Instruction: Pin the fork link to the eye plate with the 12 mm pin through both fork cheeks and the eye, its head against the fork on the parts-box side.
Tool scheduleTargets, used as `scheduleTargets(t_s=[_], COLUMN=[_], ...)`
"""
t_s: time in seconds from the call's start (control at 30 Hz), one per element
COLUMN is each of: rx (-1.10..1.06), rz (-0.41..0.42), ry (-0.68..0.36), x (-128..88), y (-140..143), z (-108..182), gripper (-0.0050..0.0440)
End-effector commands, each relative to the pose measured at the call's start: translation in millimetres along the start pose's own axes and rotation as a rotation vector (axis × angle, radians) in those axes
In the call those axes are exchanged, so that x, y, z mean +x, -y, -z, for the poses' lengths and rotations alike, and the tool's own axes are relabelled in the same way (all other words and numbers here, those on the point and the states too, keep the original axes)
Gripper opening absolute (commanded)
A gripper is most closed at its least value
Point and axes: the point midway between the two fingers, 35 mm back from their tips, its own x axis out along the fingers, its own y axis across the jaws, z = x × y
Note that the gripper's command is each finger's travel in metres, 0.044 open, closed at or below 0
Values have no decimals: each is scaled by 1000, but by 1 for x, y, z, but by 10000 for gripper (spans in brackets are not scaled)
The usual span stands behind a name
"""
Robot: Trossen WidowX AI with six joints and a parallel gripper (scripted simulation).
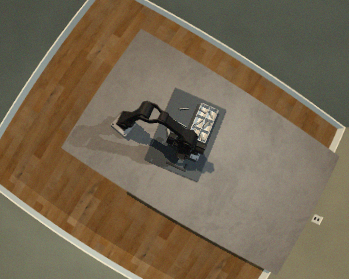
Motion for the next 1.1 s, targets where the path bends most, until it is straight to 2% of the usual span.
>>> scheduleTargets(t_s=[0.0,1.07], rx=[-2,-1], rz=[-6,-12], ry=[0,0], x=[-2,-4], y=[0,-1], z=[-1,3], gripper=[140,140])
